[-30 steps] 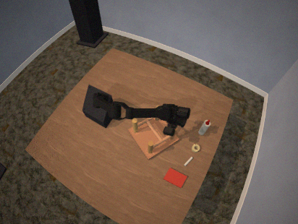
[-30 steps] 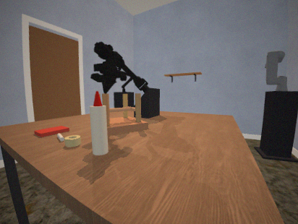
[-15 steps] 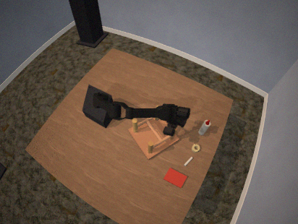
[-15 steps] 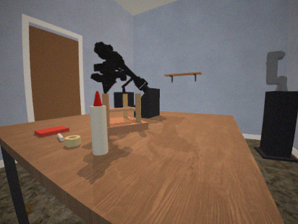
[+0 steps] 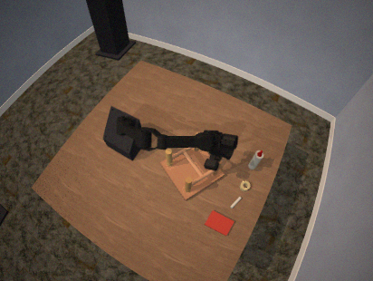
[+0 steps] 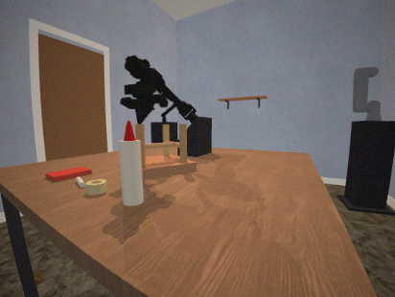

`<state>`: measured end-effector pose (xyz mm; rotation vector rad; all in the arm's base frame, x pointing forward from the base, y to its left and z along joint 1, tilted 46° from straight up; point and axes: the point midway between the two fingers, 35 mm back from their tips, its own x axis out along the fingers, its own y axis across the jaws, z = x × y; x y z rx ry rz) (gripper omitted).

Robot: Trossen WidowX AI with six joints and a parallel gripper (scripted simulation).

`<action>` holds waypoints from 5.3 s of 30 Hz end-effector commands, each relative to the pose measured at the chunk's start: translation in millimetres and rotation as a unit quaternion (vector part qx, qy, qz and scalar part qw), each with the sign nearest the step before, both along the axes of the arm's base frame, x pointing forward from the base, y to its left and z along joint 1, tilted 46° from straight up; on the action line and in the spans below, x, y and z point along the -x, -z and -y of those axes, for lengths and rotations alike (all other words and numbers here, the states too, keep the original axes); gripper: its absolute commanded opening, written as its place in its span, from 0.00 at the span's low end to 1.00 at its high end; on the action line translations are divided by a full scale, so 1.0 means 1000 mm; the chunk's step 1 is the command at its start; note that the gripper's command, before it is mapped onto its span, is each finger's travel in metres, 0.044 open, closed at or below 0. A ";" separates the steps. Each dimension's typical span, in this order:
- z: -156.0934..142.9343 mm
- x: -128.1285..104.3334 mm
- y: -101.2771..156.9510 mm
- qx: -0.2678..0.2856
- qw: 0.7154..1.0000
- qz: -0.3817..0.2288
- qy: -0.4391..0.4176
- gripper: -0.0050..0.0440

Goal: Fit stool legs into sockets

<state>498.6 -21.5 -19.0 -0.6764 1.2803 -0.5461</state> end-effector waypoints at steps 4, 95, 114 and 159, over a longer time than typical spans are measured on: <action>0.017 0.004 0.017 -0.008 1.000 -0.012 0.015 0.10; -0.081 0.150 0.054 -0.017 0.991 -0.108 -0.078 0.10; -0.071 0.151 0.064 -0.017 0.991 -0.108 -0.078 0.10; -0.090 0.147 0.049 -0.016 0.991 -0.100 -0.088 0.10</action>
